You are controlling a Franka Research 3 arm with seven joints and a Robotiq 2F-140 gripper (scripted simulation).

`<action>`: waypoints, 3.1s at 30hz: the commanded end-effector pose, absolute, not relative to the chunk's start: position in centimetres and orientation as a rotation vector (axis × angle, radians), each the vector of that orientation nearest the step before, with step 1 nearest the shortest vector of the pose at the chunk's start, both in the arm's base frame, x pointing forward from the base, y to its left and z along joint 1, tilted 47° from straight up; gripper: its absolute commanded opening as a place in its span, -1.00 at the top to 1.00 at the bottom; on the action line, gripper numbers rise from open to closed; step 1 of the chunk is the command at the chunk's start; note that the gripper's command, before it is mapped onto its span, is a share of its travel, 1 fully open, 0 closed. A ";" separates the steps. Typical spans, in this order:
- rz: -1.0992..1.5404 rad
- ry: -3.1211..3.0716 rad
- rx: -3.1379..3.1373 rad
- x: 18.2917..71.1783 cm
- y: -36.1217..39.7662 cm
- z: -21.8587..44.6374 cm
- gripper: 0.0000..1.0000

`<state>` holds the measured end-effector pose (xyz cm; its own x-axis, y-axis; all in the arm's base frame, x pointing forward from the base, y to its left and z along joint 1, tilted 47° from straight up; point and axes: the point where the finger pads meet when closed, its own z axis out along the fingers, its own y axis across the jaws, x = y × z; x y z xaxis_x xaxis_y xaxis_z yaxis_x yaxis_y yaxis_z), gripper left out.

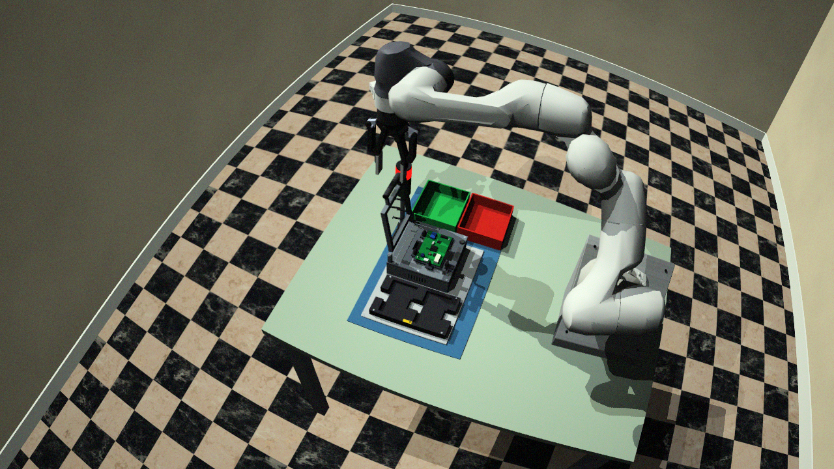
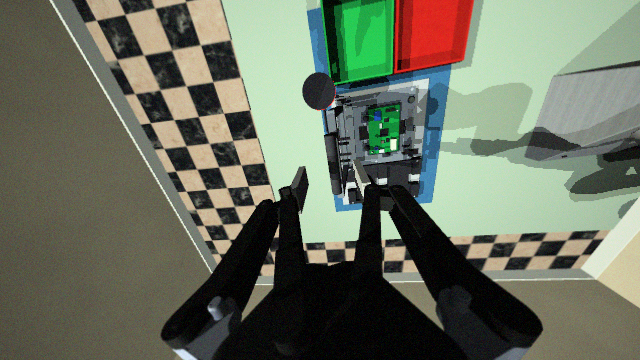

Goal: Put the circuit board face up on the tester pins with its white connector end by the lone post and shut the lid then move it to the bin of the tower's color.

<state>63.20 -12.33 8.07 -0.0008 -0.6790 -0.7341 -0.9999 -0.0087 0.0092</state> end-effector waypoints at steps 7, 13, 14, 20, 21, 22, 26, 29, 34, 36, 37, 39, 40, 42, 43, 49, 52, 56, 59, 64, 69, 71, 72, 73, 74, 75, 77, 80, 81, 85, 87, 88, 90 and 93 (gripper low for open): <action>0.775 1.720 -1.754 63.1 -12.2 8.2 -0.16; 0.775 1.720 -1.754 63.1 -12.2 8.2 -0.16; 0.775 1.720 -1.754 63.1 -12.2 8.2 -0.16; 0.775 1.720 -1.754 63.1 -12.2 8.2 -0.16; 0.775 1.720 -1.754 63.1 -12.2 8.2 -0.16; 0.775 1.720 -1.754 63.1 -12.2 8.2 -0.16; 0.775 1.720 -1.754 63.1 -12.2 8.2 -0.16; 0.775 1.720 -1.754 63.1 -12.2 8.2 -0.16; 0.775 1.720 -1.754 63.1 -12.2 8.2 -0.16; 0.775 1.720 -1.754 63.0 -12.2 8.2 -0.16; 0.775 1.720 -1.754 63.0 -12.2 8.2 -0.16; 0.775 1.720 -1.754 62.9 -12.2 8.2 -0.16; 0.775 1.720 -1.754 62.7 -12.2 8.2 -0.16; 0.775 1.720 -1.754 62.3 -12.2 8.2 -0.16; 0.775 1.720 -1.754 62.0 -12.2 8.2 -0.16; 0.775 1.720 -1.754 59.2 -12.2 8.3 -0.16; 0.775 1.720 -1.754 57.3 -12.2 8.3 -0.16; 0.775 1.720 -1.754 55.9 -12.3 8.3 -0.16; 0.775 1.720 -1.754 53.8 -12.3 8.4 -0.16; 0.775 1.720 -1.754 51.1 -12.3 8.4 -0.16; 0.775 1.720 -1.754 50.0 -12.3 8.4 -0.16; 0.775 1.720 -1.754 50.0 -12.3 8.4 -0.16; 0.775 1.720 -1.754 49.9 -12.3 8.4 -0.16; 0.775 1.720 -1.754 49.9 -12.3 8.4 -0.16; 0.775 1.720 -1.754 49.9 -12.3 8.4 -0.16; 0.775 1.720 -1.754 49.9 -12.3 8.4 -0.16; 0.775 1.720 -1.754 49.9 -12.3 8.4 -0.16; 0.775 1.720 -1.754 49.9 -12.2 8.3 -0.16; 0.775 1.720 -1.754 49.9 -12.1 8.2 -0.16; 0.775 1.720 -1.754 49.9 -11.7 7.8 -0.16; 0.775 1.720 -1.754 49.9 -11.5 7.6 -0.16; 0.775 1.720 -1.754 49.9 -11.5 7.6 -0.16; 0.775 1.720 -1.754 49.9 -11.0 7.2 -0.16; 0.775 1.720 -1.754 49.8 -10.2 6.4 -0.16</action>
